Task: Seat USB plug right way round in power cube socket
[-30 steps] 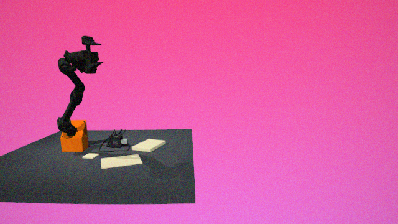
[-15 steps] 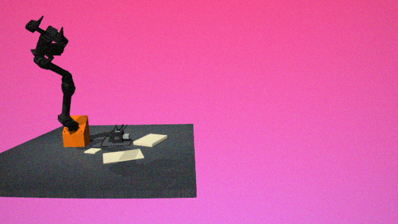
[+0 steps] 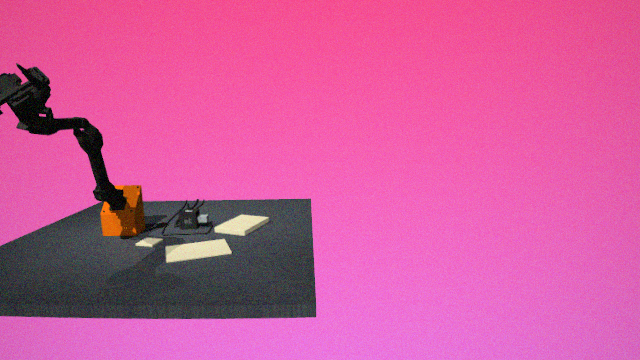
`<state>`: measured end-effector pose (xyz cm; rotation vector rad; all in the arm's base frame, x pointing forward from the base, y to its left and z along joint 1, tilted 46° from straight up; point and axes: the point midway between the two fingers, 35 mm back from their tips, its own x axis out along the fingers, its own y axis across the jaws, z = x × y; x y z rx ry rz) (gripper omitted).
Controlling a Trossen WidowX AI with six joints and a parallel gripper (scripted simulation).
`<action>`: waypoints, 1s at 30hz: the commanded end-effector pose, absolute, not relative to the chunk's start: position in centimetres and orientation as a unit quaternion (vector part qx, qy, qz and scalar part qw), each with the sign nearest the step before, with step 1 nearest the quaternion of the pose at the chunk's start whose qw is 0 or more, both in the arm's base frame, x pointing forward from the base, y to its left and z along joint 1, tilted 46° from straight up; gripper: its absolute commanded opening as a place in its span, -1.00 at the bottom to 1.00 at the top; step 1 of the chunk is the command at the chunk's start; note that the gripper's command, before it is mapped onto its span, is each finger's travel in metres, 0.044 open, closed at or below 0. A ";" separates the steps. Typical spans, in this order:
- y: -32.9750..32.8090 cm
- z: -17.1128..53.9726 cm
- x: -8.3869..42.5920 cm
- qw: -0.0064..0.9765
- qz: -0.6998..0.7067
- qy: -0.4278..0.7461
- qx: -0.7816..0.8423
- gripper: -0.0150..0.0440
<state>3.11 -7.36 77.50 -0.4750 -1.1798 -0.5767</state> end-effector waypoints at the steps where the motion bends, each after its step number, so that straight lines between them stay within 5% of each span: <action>1: -14.7 75.8 2.9 0.782 -0.258 -0.563 -0.072 1.00; 15: -30.6 64.2 15.4 0.764 -0.220 -0.488 0.362 1.00; 30: -31.7 46.7 33.4 0.693 -0.255 -0.283 0.612 1.00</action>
